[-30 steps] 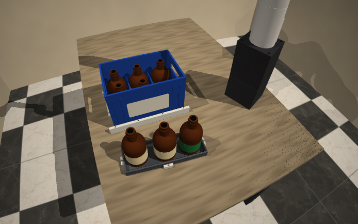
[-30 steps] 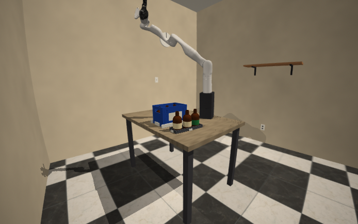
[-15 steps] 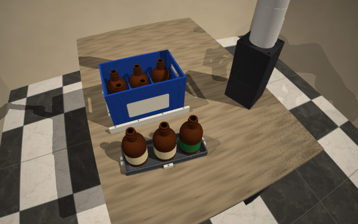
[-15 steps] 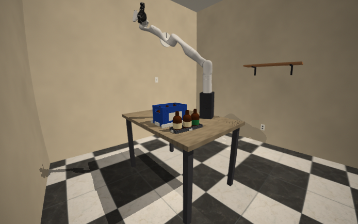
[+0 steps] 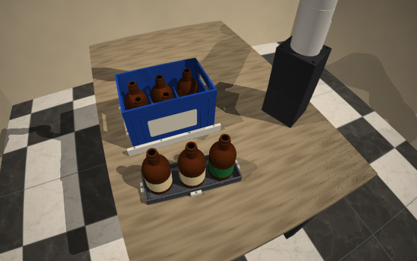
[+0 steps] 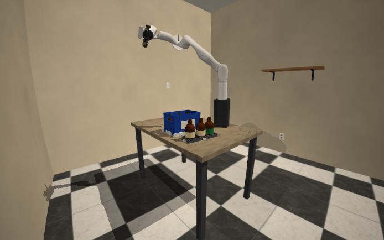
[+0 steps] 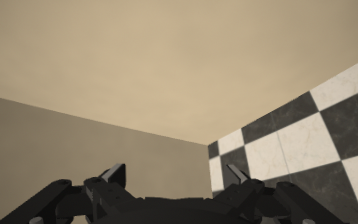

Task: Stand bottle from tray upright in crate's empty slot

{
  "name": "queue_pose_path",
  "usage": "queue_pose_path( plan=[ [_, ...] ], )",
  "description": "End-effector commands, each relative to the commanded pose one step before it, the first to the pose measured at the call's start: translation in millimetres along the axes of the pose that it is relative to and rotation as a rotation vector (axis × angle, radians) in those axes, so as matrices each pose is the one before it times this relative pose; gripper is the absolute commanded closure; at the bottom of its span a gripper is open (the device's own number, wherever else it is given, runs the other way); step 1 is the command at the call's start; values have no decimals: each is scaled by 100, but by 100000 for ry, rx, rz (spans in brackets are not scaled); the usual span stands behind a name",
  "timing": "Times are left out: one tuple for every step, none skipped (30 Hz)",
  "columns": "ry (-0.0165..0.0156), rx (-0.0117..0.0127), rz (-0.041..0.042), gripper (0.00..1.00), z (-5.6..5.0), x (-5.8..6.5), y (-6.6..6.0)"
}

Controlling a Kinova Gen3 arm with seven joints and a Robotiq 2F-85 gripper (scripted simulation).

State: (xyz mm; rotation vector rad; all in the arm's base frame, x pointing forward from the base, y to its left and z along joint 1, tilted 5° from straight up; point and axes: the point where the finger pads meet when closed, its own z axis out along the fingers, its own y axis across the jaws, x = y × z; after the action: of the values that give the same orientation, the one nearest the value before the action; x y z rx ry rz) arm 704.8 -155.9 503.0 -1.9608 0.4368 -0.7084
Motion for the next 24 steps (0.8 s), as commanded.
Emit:
queue_pose_path(
  plan=[
    [1003,-5864,-2680,0,2046,-952,2133],
    [-789,-4264,-1502,0,919,-607,1859],
    [-931,-4318,-1679,0,935,-696,1864],
    [-1077,-4349,-1859,0,947,-788,1857],
    [-1225,-4355,-2042,0,956,-880,1838],
    [-1372,-4337,-2224,0,962,-972,1807],
    [0,0,0,0,0,0,0],
    [-1517,-4293,-2405,0,964,-1062,1764],
    [-1657,-4224,-2582,0,963,-1149,1709],
    [-1790,-4131,-2753,0,959,-1231,1643],
    [-1914,-4014,-2917,0,951,-1308,1566],
    [-2027,-3876,-3071,0,940,-1379,1479],
    [0,0,0,0,0,0,0],
    [-2126,-3717,-3214,0,926,-1441,1383],
    [-2211,-3540,-3344,0,908,-1495,1279],
    [0,0,0,0,0,0,0],
    [0,0,0,0,0,0,0],
    [-2279,-3348,-3459,0,887,-1538,1168],
    [-2329,-3142,-3558,0,864,-1572,1053],
    [-2362,-2927,-3639,0,838,-1594,934],
    [-2376,-2705,-3703,0,810,-1605,813],
    [-2372,-2479,-3748,0,779,-1605,692],
    [-2350,-2252,-3773,0,746,-1594,573],
    [-2311,-2027,-3779,0,712,-1573,456]
  ],
)
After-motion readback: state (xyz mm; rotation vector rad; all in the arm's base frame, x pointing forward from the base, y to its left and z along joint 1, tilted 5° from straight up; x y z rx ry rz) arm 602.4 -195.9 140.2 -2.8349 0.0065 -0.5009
